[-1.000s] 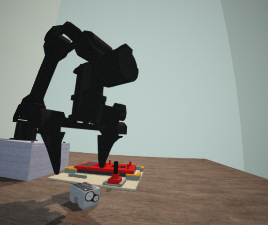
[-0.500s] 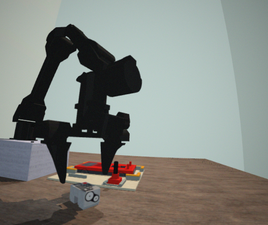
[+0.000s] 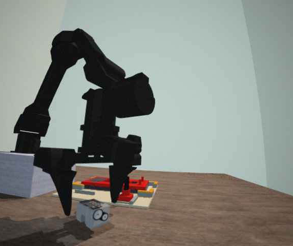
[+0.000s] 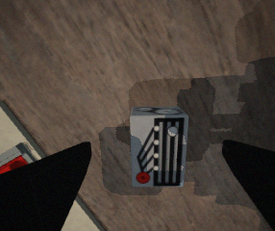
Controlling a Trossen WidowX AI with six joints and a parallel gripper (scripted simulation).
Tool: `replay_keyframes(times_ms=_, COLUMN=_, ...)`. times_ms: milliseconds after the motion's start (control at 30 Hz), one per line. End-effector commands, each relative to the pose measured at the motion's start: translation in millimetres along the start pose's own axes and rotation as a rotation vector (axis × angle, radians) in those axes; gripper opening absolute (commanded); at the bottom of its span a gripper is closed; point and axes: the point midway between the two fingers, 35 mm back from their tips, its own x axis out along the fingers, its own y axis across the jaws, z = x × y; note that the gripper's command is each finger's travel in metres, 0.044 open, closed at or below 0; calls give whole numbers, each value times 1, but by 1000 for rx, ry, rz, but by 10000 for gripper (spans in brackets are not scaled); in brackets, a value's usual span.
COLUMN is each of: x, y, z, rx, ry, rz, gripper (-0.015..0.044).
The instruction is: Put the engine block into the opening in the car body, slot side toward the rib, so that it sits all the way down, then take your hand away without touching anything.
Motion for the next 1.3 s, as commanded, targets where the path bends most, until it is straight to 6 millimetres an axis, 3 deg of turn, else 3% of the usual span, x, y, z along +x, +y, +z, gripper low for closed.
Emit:
replay_keyframes(times_ms=0, x=4, y=-1, z=-1, rx=4, ry=3, rz=-4, gripper=387)
replay_keyframes(times_ms=300, x=4, y=-1, z=-1, rx=4, ry=3, rz=-4, gripper=151)
replay_keyframes(times_ms=533, x=4, y=-1, z=-1, rx=4, ry=3, rz=-4, gripper=105)
replay_keyframes(times_ms=667, x=-1, y=-1, z=0, rx=4, ry=3, rz=-4, gripper=0)
replay_keyframes(times_ms=1267, x=-56, y=0, z=6, rx=4, ry=2, rz=-4, gripper=0)
